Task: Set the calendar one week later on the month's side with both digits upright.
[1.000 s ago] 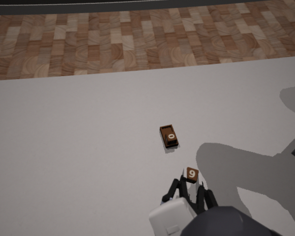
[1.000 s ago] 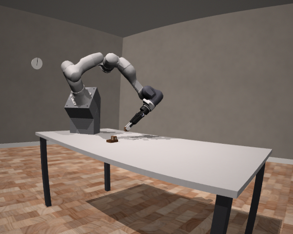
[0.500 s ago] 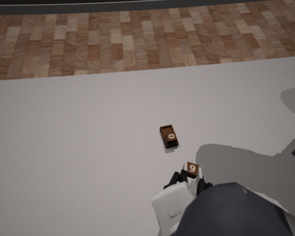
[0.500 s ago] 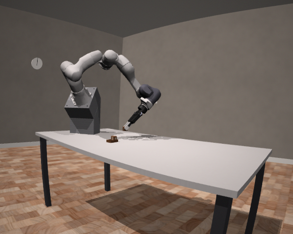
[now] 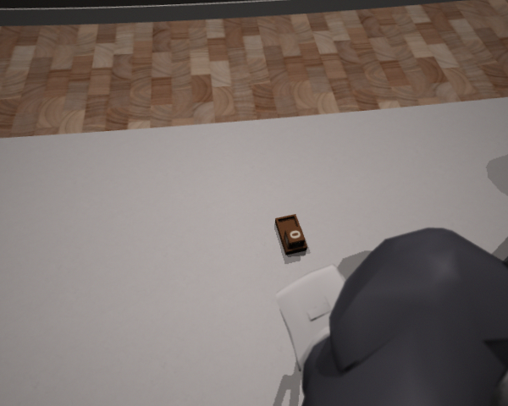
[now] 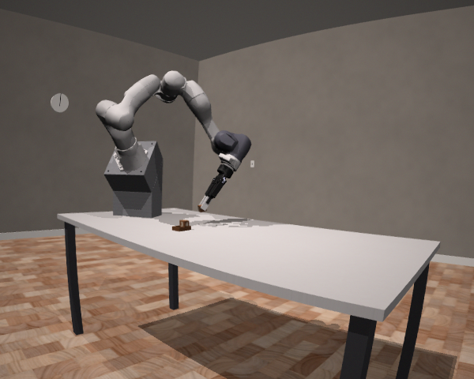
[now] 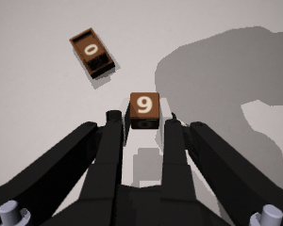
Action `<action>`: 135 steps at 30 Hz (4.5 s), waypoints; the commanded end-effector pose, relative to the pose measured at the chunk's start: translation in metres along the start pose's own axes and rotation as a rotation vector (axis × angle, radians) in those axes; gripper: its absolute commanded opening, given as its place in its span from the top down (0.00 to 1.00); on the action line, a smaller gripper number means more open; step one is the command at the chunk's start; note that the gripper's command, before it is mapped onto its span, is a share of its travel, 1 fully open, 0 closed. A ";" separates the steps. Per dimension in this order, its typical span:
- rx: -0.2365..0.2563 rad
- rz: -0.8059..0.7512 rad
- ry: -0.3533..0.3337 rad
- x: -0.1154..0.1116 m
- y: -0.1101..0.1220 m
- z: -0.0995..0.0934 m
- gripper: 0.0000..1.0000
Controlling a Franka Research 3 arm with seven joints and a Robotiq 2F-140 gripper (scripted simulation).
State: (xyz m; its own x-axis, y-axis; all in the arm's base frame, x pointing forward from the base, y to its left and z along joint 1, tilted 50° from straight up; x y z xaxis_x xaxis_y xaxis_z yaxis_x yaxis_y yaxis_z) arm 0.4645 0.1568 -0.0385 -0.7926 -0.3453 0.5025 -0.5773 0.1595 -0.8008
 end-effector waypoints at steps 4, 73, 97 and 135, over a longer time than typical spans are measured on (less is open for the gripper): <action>-0.010 -0.017 -0.073 -0.008 0.000 -0.002 0.83; -0.252 -0.023 -0.992 0.039 -0.012 0.029 0.83; -0.326 -0.023 -1.281 0.048 -0.014 0.044 0.83; -0.334 -0.020 -1.309 0.045 -0.013 0.060 0.83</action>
State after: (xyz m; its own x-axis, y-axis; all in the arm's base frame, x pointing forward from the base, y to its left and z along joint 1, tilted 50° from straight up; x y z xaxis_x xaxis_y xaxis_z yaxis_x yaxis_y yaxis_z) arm 0.4470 0.0836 -0.0226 -0.1302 -0.9416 -0.3107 -0.7523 0.2979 -0.5877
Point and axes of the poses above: the point where the finger pads meet when closed, its own z axis out along the fingers, its own y axis across the jaws, x = y × z, the point moved 4 cm from there along -z, back along the fingers, and after that the axes turned 14 degrees about z, right-handed, at the moved point
